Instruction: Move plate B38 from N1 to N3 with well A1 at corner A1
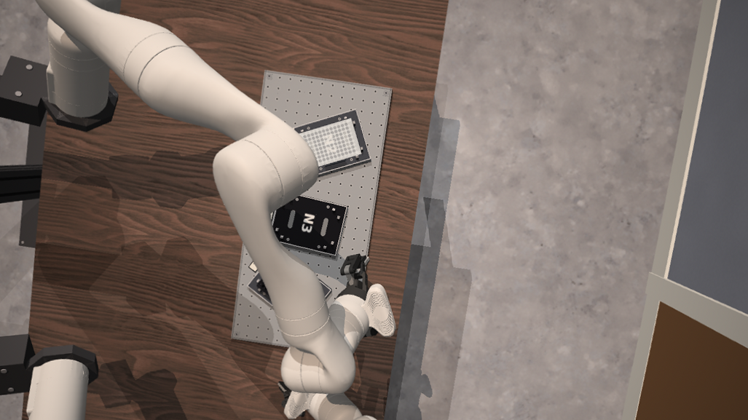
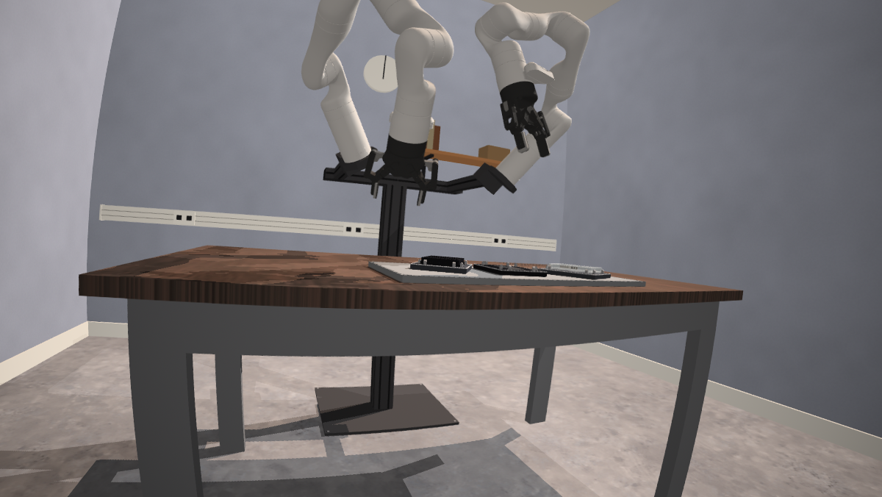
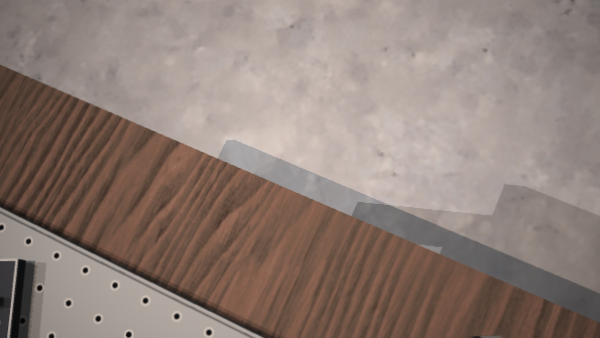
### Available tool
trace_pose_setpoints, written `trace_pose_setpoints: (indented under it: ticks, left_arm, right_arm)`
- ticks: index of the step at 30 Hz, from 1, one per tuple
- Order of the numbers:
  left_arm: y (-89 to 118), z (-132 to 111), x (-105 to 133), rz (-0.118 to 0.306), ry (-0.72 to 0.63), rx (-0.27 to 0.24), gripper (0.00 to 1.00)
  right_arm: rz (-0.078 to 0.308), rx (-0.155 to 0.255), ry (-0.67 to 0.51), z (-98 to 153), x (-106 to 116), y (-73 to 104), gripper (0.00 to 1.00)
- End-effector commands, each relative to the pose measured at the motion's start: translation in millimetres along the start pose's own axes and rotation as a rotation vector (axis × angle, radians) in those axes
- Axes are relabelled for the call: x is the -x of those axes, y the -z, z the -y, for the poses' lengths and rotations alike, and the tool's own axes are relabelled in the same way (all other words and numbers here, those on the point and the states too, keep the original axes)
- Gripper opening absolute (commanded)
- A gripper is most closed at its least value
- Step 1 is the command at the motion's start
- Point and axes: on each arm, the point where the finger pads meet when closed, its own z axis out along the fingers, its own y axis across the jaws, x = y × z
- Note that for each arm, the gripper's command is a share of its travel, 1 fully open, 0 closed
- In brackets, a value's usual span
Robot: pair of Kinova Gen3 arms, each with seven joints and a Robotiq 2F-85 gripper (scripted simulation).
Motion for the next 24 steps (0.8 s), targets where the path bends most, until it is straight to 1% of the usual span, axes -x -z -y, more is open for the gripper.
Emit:
trace_pose_setpoints:
  ticks: [1, 17, 18, 24]
  left_arm:
    - [1.4, -0.5, -0.6, -0.001, 0.001, 0.002, 1.0]
    - [1.4, -0.5, -0.6, -0.001, 0.001, 0.002, 1.0]
    - [1.4, -0.5, -0.6, -0.001, 0.001, 0.002, 1.0]
    - [1.4, -0.5, -0.6, -0.001, 0.001, 0.002, 1.0]
  right_arm:
    - [0.001, 0.001, 0.001, -0.4, -0.1, 0.8, 1.0]
    - [0.001, 0.001, 0.001, -0.4, -0.1, 0.8, 1.0]
    - [-0.006, 0.013, -0.006, 4.2, 2.0, 1.9, 1.0]
    - [-0.025, 0.048, -0.056, 31.6, 16.8, 5.1, 1.0]
